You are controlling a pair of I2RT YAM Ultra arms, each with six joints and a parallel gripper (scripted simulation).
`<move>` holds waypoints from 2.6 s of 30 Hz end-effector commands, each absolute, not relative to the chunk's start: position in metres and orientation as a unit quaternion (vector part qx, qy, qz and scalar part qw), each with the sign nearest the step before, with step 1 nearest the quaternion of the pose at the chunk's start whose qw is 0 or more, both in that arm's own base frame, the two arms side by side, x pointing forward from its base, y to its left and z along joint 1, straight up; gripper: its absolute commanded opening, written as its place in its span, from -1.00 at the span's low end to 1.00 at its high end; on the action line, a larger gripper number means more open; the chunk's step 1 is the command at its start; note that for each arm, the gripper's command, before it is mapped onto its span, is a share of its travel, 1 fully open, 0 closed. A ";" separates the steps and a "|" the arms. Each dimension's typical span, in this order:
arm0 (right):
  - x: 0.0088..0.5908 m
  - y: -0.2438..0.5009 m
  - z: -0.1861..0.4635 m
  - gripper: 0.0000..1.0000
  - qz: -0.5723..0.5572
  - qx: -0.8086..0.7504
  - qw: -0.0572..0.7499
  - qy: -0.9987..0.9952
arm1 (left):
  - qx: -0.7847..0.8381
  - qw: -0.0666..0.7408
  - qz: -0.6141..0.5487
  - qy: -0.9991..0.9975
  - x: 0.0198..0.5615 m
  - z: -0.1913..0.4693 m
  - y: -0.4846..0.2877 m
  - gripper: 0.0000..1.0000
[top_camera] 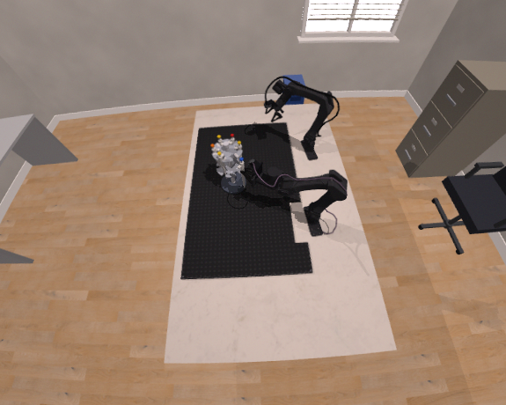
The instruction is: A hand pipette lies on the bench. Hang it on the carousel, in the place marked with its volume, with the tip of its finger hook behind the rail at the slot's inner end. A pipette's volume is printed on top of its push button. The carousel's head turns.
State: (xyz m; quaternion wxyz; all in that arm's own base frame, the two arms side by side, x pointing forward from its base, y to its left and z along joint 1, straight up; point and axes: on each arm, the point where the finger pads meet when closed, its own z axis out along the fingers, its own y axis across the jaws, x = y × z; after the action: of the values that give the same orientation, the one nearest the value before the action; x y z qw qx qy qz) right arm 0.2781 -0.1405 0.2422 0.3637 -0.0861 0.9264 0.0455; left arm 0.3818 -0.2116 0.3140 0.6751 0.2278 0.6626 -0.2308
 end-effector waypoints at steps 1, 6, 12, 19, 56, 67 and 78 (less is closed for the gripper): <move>0.282 -0.144 0.253 1.00 0.034 -0.093 0.384 0.918 | 0.224 0.703 -0.235 0.633 0.376 0.349 -0.213 -0.77; 0.282 -0.144 0.253 1.00 0.034 -0.093 0.384 0.918 | 0.224 0.703 -0.235 0.633 0.376 0.349 -0.213 -0.77; 0.282 -0.144 0.253 1.00 0.034 -0.093 0.384 0.918 | 0.224 0.703 -0.235 0.633 0.376 0.349 -0.213 -0.77; 0.282 -0.144 0.253 1.00 0.034 -0.093 0.384 0.918 | 0.223 0.704 -0.233 0.633 0.375 0.344 -0.210 -0.77; 0.282 -0.144 0.253 1.00 0.034 -0.093 0.384 0.918 | 0.223 0.704 -0.233 0.633 0.375 0.344 -0.210 -0.77; 0.282 -0.144 0.253 1.00 0.034 -0.093 0.384 0.918 | 0.223 0.704 -0.233 0.633 0.375 0.344 -0.210 -0.77; 0.282 -0.144 0.253 1.00 0.034 -0.093 0.384 0.918 | 0.226 0.694 -0.233 0.643 0.387 0.331 -0.226 -0.77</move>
State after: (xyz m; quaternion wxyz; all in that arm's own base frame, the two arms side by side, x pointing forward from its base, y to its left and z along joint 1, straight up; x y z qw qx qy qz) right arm 0.2781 -0.1405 0.2422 0.3637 -0.0861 0.9264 0.0455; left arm 0.3822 -0.2210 0.3060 0.6692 0.2306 0.6669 -0.2330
